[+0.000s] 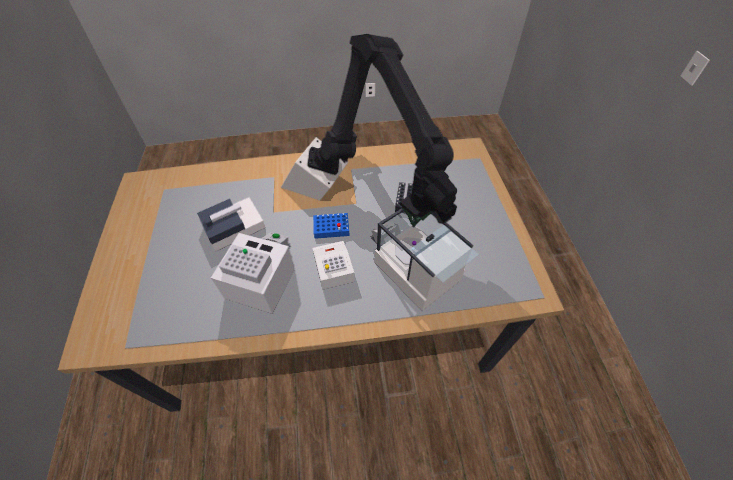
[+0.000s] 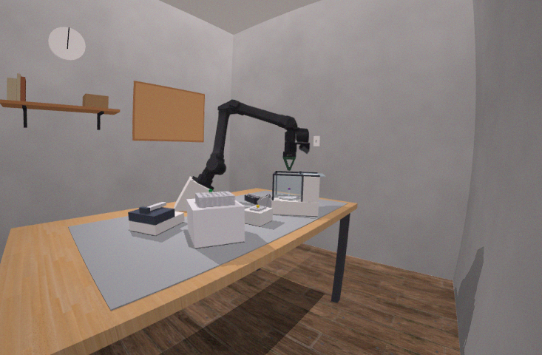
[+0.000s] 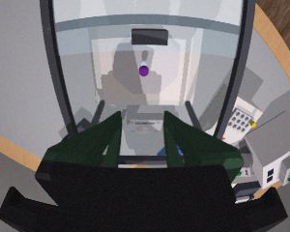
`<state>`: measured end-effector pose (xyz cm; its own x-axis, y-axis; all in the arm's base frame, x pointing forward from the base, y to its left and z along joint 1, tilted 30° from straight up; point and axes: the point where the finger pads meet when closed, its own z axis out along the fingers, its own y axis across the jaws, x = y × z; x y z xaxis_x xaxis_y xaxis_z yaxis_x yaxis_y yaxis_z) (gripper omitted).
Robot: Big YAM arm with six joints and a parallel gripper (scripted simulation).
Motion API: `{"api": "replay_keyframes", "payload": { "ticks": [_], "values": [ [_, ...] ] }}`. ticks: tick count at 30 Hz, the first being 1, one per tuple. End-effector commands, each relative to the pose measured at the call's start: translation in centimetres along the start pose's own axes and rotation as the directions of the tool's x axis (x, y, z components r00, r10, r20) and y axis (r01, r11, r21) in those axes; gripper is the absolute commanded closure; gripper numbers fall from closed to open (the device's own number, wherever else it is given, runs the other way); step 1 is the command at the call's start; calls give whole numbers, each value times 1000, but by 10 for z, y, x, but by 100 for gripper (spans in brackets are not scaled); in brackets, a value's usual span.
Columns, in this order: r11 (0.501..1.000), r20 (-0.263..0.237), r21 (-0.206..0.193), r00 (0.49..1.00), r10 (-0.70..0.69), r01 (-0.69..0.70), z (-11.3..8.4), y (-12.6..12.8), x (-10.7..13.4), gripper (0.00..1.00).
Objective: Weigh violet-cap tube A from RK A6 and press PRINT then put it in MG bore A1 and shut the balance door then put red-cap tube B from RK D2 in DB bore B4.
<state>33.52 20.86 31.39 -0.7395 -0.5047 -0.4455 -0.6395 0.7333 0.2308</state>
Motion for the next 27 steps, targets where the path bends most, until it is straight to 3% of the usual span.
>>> {"api": "replay_keyframes", "payload": {
  "ticks": [1,27],
  "values": [
    [1000,0,-2,1000,5,-5,13,0,-5,64],
    [1000,0,-1,1000,7,-7,50,0,-5,64]
  ]
}}
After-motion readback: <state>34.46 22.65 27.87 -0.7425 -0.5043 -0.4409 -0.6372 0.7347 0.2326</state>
